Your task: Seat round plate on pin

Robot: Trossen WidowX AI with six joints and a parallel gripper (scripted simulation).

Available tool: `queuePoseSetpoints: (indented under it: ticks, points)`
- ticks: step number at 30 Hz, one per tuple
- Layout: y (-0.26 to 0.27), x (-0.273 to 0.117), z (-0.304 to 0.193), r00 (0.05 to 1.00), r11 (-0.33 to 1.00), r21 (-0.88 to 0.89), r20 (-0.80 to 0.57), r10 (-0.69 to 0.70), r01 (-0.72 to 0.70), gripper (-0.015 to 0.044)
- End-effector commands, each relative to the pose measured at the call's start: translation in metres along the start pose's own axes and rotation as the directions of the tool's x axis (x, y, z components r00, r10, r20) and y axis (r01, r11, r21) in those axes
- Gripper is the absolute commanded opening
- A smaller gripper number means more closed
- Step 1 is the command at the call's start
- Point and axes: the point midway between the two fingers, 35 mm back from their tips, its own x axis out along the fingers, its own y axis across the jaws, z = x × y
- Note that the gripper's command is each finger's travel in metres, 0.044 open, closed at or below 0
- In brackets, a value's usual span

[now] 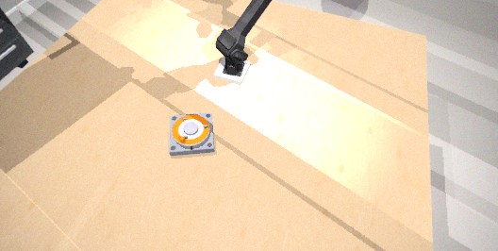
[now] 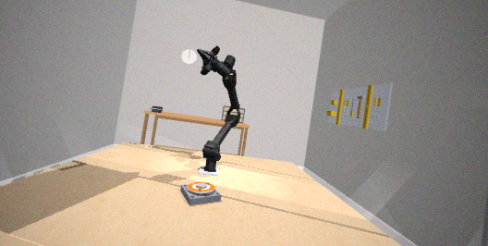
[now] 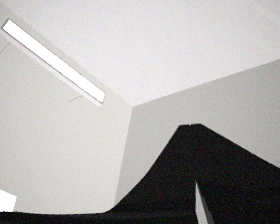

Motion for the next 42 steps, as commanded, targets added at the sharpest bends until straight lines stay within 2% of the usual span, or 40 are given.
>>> queuePoseSetpoints:
  ticks: [1,7,9,15,20,22,24,26,30,32,34,37,38,42]
  points:
    - [-0.064,0.032,-0.026,0.979,0.954,-0.247,-0.063,-0.192,0.171,0.0]
    - [-0.141,0.052,-0.056,0.902,0.792,-0.536,-0.122,-0.414,0.291,0.0]
    - [-0.18,0.055,-0.07,0.844,0.685,-0.658,-0.14,-0.518,0.311,0.0]
    - [-0.261,0.048,-0.095,0.683,0.432,-0.864,-0.152,-0.714,0.259,0.0]
    - [-0.344,0.024,-0.111,0.462,0.16,-0.985,-0.111,-0.88,0.069,0.0]
    - [-0.373,0.01,-0.115,0.371,0.079,-0.996,-0.084,-0.925,-0.03,0.0]
    - [-0.389,0.001,-0.117,0.318,0.04,-0.995,-0.067,-0.946,-0.09,0.0]
    - [-0.425,-0.023,-0.119,0.183,-0.033,-0.968,-0.014,-0.983,-0.25,0.0]
    - [-0.473,-0.064,-0.117,-0.02,-0.064,-0.868,0.085,-0.996,-0.492,0.0]
    - [-0.485,-0.077,-0.115,-0.075,-0.056,-0.83,0.117,-0.99,-0.555,0.0]
    - [-0.512,-0.111,-0.108,-0.217,0.004,-0.714,0.208,-0.954,-0.7,0.0]
    - [-0.534,-0.149,-0.098,-0.352,0.117,-0.58,0.311,-0.883,-0.806,0.0]
    - [-0.539,-0.158,-0.095,-0.383,0.154,-0.545,0.338,-0.86,-0.824,0.0]
    - [-0.54,-0.157,-0.089,-0.392,0.164,-0.535,0.346,-0.853,-0.829,0.0]
